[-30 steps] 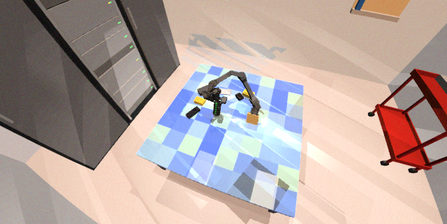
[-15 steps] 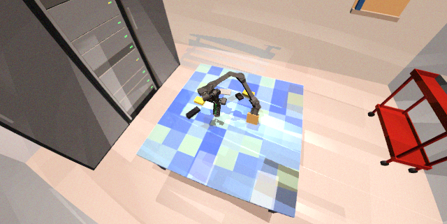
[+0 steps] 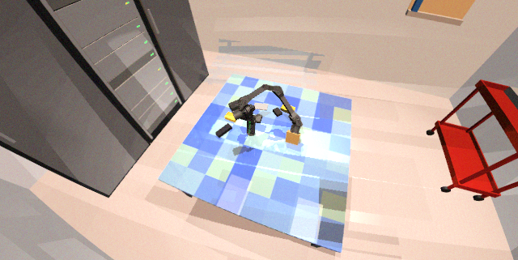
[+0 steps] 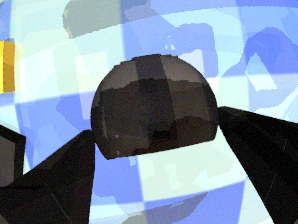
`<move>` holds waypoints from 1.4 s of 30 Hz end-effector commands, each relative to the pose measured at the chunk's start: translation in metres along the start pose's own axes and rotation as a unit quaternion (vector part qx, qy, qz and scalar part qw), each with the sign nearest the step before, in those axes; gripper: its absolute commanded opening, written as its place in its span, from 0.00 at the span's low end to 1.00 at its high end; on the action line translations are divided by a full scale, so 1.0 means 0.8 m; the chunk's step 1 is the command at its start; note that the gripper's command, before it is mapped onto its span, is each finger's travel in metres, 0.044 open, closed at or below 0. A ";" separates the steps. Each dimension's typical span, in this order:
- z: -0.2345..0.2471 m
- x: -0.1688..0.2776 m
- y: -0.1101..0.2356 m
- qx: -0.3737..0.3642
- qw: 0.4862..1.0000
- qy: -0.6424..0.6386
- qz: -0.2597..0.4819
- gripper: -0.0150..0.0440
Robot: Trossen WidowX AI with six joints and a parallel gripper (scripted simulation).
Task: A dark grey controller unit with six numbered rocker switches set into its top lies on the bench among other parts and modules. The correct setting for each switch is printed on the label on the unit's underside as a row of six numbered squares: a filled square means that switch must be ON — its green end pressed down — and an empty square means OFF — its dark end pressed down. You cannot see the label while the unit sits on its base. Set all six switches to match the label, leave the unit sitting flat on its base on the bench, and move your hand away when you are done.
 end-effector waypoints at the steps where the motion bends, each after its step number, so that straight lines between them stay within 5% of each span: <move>1: 0.002 0.008 0.000 0.000 1.000 -0.003 0.001 0.82; 42: 0.004 0.041 0.011 -0.002 0.999 -0.003 0.047 0.82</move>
Point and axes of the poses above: the point midway between the two fingers, 35 mm back from their tips, its own y axis back along the fingers, its own z axis across the jaws, x = y × z, the point moved 4 cm from there along y, back along the fingers, and after that the axes turned 3 degrees about y, right-handed, at the moved point
